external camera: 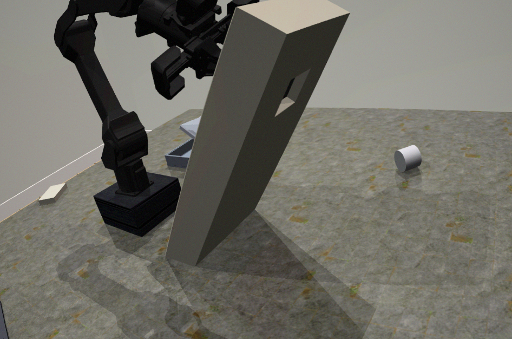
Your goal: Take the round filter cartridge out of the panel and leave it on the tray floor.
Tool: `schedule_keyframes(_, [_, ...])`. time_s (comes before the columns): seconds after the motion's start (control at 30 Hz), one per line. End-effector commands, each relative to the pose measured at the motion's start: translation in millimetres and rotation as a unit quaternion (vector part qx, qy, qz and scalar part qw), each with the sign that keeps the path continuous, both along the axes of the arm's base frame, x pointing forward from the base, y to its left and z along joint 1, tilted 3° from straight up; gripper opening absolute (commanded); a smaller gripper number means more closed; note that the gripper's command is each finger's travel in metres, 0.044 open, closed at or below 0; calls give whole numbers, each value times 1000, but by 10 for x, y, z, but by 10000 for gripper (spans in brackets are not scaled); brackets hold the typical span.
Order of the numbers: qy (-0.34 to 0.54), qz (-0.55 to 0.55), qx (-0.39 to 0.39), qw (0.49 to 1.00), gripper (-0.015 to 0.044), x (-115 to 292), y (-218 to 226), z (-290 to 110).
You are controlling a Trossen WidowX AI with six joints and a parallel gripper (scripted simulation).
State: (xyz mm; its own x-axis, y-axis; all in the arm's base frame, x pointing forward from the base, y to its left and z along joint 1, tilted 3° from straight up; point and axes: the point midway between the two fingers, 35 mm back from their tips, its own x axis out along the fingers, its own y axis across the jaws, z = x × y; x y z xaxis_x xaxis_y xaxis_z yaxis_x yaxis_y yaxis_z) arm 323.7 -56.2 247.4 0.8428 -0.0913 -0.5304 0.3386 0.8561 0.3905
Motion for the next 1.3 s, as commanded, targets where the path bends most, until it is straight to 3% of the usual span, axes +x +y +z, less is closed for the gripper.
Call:
schedule_keyframes(0.0, [2,3,-1,1000,0,79,-8,-53])
schedule_keyframes(0.33, [2,3,-1,1000,0,79,-8,-53])
schedule_keyframes(0.8, [5,3,-1,1000,0,-617,63,384])
schedule_keyframes(1.27, [5,3,-1,1000,0,-650,70,346])
